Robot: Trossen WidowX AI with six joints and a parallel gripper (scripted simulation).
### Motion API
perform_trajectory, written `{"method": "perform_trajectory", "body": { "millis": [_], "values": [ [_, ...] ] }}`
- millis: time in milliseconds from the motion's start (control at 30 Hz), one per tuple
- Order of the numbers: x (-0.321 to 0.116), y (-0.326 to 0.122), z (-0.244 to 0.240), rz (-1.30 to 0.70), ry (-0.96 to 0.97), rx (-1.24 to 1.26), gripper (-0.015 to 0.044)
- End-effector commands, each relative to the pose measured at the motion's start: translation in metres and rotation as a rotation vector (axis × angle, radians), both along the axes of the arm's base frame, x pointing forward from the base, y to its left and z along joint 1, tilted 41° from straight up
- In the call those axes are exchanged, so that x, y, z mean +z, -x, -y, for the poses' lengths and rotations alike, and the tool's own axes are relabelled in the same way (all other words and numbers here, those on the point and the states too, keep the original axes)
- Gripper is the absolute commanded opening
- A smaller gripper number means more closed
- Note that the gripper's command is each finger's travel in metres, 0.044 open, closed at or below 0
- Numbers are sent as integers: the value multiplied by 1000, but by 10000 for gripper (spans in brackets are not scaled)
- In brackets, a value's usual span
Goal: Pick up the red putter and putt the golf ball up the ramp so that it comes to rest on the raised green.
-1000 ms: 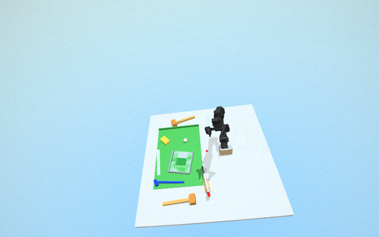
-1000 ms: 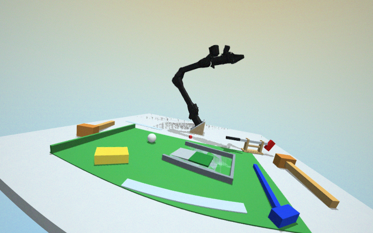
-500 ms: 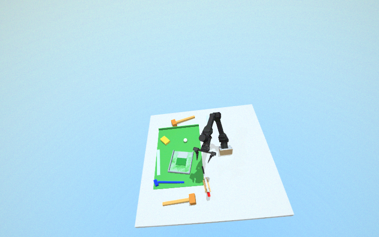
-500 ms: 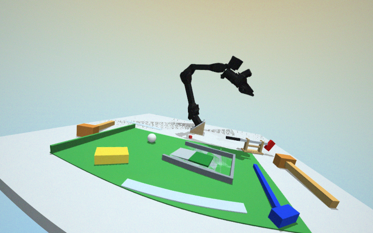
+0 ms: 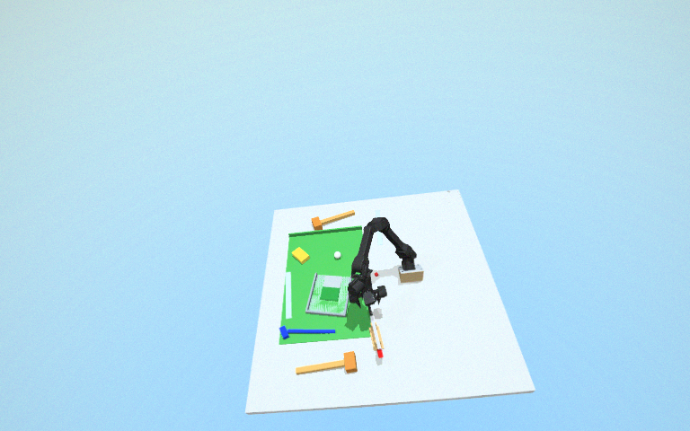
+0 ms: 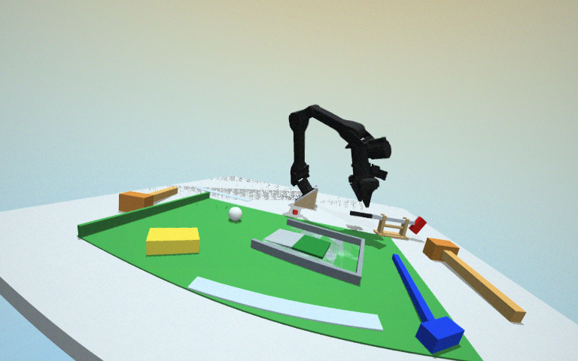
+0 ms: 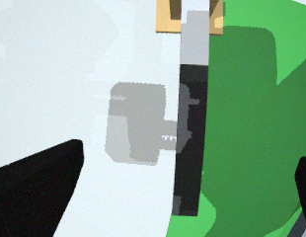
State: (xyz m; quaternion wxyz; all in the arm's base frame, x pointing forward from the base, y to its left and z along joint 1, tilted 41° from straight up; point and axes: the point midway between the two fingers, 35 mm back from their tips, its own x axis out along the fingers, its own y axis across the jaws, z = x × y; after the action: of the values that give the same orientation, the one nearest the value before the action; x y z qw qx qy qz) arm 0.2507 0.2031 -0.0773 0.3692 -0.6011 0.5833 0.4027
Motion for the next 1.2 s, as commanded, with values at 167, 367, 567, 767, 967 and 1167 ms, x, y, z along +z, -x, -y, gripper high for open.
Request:
{"method": "perform_trajectory", "body": {
  "millis": [167, 367, 567, 767, 967, 1167],
  "values": [
    [-12, 1, 10, -25, 22, 26, 440],
    [-20, 1, 18, -25, 23, 26, 440],
    [-36, 0, 32, -24, 24, 26, 440],
    [-38, 0, 34, -24, 24, 26, 440],
    [-44, 0, 39, -24, 24, 26, 440],
    [-51, 0, 45, -24, 24, 26, 440]
  ]
}}
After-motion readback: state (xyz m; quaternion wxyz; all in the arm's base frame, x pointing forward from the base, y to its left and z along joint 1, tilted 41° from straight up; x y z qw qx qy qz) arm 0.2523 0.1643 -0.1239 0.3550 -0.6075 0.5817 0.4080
